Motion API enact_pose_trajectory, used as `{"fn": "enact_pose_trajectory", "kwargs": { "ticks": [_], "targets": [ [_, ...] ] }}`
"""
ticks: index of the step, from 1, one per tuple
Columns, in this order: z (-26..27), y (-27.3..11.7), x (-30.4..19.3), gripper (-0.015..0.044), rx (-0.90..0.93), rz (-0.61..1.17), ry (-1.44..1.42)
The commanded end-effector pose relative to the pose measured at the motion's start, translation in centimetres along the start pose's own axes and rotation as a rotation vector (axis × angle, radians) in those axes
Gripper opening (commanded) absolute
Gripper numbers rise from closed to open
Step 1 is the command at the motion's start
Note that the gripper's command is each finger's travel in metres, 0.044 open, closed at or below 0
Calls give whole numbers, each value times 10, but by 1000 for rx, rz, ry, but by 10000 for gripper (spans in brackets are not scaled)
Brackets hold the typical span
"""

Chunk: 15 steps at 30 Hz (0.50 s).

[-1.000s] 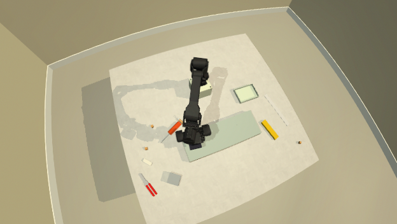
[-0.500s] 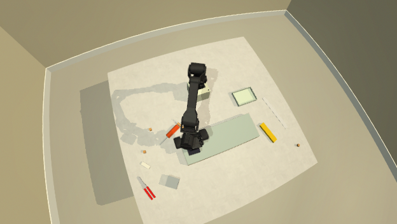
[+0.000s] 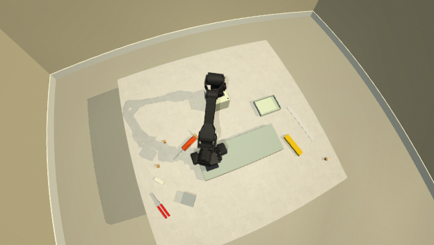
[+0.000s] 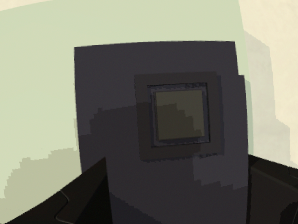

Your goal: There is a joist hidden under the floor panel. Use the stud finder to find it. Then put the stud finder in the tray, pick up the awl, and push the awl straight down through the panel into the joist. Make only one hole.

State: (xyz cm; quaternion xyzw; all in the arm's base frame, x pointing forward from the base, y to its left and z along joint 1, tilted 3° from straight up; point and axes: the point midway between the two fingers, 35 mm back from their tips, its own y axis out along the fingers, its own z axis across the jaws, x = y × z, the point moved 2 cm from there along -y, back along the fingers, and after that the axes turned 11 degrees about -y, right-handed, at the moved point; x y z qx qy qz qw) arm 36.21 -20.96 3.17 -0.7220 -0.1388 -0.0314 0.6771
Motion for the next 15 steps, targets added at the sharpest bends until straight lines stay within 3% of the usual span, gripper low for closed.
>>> {"fn": "enact_pose_trajectory", "kwargs": {
  "ticks": [1,15],
  "targets": [
    [0,2,1,0,-1,-13,-7],
    [2,18,-3,0,0,-13,-9]
  ]
}}
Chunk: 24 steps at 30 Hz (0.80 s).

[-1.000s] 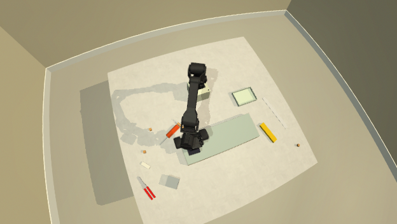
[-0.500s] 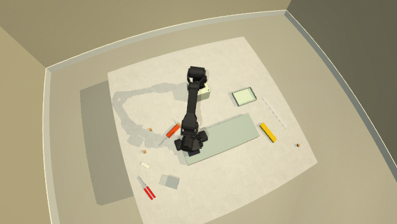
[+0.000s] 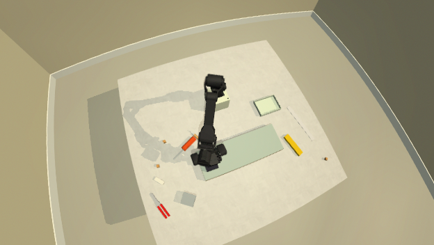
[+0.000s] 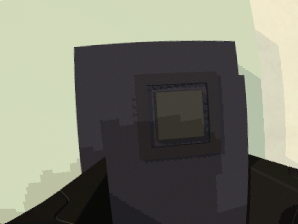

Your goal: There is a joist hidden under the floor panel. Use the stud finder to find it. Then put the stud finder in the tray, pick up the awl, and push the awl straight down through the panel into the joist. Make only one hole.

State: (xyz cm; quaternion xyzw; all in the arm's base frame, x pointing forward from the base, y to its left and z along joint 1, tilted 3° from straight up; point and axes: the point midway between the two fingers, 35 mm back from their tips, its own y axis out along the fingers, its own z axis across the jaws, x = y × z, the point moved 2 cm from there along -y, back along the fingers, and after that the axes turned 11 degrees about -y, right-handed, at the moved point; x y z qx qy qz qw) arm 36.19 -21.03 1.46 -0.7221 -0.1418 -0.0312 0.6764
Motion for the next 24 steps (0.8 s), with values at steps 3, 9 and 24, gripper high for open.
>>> {"fn": "enact_pose_trajectory", "kwargs": {
  "ticks": [3,9,24],
  "targets": [
    [7,2,2,0,1,-9,-4],
    [19,2,5,0,2,-9,-4],
    [49,2,10,0,5,-10,-3]
  ]
}}
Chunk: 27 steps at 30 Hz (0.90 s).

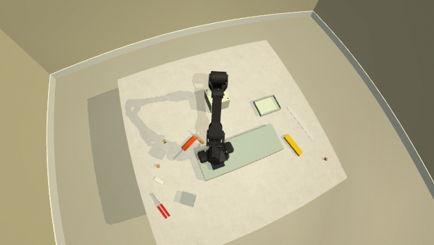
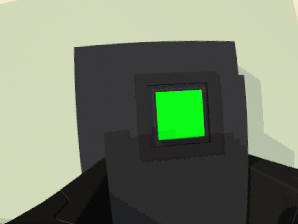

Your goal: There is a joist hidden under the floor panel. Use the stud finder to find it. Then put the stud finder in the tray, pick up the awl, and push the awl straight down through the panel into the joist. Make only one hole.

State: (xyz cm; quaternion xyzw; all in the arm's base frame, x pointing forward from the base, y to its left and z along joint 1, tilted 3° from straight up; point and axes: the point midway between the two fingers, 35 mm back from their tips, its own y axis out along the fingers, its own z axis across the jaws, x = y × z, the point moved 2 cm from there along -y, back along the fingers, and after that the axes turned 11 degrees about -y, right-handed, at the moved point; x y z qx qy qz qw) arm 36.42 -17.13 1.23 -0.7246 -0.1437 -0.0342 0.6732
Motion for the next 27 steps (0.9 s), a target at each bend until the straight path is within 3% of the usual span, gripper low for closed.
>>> {"fn": "enact_pose_trajectory", "kwargs": {
  "ticks": [1,27],
  "targets": [
    [13,1,3,0,14,-4,-4],
    [65,0,13,0,19,-5,-3]
  ]
}}
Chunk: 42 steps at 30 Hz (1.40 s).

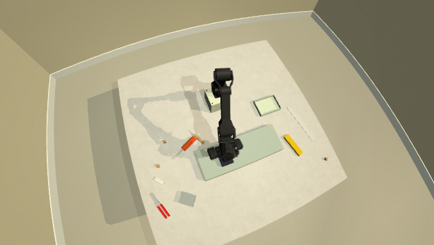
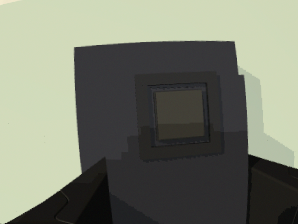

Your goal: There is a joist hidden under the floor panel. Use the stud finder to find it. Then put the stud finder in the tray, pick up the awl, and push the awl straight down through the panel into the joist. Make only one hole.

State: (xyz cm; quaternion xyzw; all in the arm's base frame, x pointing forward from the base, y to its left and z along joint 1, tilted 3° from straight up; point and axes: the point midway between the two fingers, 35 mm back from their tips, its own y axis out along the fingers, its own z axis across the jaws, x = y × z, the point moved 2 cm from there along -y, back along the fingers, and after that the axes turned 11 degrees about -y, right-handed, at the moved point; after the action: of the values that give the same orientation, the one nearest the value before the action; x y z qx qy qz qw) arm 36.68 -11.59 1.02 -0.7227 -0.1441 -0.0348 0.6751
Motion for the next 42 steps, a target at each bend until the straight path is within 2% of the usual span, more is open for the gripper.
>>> {"fn": "enact_pose_trajectory", "kwargs": {
  "ticks": [1,42],
  "targets": [
    [12,1,2,0,14,-3,-4],
    [95,-1,18,0,22,-5,-2]
  ]
}}
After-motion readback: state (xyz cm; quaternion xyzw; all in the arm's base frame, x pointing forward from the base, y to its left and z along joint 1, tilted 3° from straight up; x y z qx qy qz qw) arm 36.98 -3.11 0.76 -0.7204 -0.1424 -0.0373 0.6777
